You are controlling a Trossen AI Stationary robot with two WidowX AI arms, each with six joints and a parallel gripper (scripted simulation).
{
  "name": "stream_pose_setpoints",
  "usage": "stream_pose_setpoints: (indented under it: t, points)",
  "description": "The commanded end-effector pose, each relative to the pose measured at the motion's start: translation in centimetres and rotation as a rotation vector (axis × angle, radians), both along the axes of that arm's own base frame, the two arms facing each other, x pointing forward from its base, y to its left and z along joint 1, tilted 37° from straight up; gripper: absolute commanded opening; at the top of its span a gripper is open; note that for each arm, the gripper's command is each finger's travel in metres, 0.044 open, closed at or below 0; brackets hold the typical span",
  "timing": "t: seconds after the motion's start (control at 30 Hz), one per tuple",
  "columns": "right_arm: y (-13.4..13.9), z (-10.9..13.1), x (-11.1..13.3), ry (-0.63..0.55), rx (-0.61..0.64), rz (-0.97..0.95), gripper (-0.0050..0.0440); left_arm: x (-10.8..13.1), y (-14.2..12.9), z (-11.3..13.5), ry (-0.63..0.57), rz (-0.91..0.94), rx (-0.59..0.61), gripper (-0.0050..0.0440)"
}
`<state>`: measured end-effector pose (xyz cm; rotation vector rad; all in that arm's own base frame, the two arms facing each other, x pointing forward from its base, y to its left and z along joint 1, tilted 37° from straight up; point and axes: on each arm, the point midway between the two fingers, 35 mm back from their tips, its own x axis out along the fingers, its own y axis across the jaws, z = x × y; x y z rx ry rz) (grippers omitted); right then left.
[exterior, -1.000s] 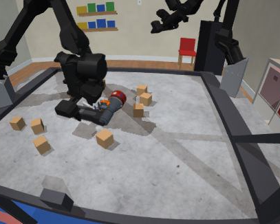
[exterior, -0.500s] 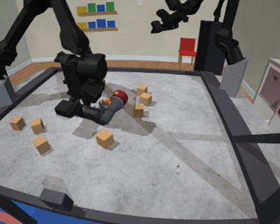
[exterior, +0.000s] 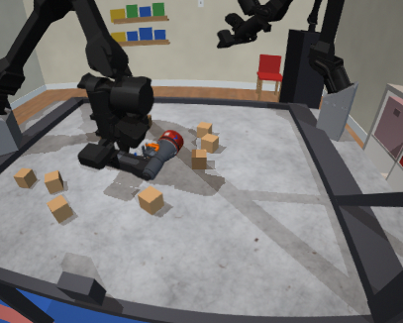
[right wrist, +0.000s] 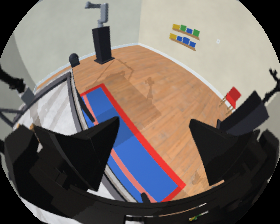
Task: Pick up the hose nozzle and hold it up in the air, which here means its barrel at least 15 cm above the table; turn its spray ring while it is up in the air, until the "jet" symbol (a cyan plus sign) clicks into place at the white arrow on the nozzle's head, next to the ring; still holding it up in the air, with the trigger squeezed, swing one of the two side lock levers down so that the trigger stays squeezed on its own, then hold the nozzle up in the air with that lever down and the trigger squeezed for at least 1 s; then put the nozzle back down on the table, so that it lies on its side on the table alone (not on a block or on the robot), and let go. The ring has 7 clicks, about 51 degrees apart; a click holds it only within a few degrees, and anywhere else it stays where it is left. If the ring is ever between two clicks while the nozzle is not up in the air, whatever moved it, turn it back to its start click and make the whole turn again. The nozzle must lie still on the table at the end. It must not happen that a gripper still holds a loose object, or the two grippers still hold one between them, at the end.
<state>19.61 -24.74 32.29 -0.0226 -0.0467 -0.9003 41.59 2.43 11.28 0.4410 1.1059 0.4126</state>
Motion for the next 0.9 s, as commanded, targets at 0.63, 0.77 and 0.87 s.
stream_pose_setpoints:
  t: [0.63, 0.77, 0.87]
  points:
    - [0.22, 0.93, -0.2, -0.018, -0.018, -0.001, 0.0406, 0.66, -0.29, 1.66, -0.123, 0.16, -0.09, 0.0169]
    - [0.22, 0.93, -0.2, -0.018, -0.018, -0.001, 0.0406, 0.75, -0.3, 1.67, -0.151, 0.213, -0.118, 0.0169]
    - [0.22, 0.93, -0.2, -0.018, -0.018, -0.001, 0.0406, 0.8, -0.31, 1.66, -0.171, 0.253, -0.139, 0.0169]
